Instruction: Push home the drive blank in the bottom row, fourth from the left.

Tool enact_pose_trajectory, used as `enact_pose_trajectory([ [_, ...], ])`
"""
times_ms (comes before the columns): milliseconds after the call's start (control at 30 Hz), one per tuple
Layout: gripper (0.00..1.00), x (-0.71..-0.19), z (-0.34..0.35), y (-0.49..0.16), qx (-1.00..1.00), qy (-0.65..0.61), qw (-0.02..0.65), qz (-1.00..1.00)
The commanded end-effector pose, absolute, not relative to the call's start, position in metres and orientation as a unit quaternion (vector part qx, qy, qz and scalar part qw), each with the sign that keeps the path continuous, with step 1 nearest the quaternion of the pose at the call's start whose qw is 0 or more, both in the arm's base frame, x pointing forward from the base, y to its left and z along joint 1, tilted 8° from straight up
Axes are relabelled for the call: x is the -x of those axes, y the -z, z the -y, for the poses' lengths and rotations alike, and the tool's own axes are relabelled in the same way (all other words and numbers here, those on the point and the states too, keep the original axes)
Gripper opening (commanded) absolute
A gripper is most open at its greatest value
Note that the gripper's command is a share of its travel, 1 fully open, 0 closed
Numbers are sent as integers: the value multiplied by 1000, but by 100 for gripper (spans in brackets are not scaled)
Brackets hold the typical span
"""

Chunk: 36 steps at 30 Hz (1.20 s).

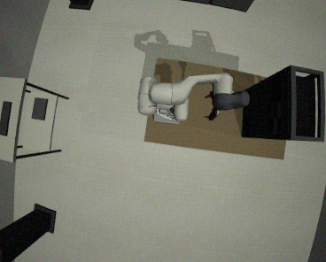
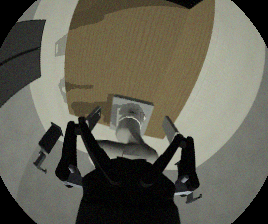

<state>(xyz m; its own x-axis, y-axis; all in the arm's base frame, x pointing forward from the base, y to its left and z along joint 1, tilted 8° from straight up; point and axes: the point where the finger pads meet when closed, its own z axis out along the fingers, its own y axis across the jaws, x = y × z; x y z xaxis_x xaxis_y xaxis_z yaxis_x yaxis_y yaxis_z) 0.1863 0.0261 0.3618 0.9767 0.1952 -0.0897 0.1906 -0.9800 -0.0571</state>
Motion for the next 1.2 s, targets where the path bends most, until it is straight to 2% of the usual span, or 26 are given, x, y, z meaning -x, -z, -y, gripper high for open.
enact_pose_trajectory([
  [0,100,-187,-26,-362,994,-47,25,96],
  [433,100,-202,-25,-369,996,-16,58,68],
  [800,100,-254,-25,-390,983,80,162,-22],
  [1167,100,-290,-25,-404,959,144,231,-83],
])
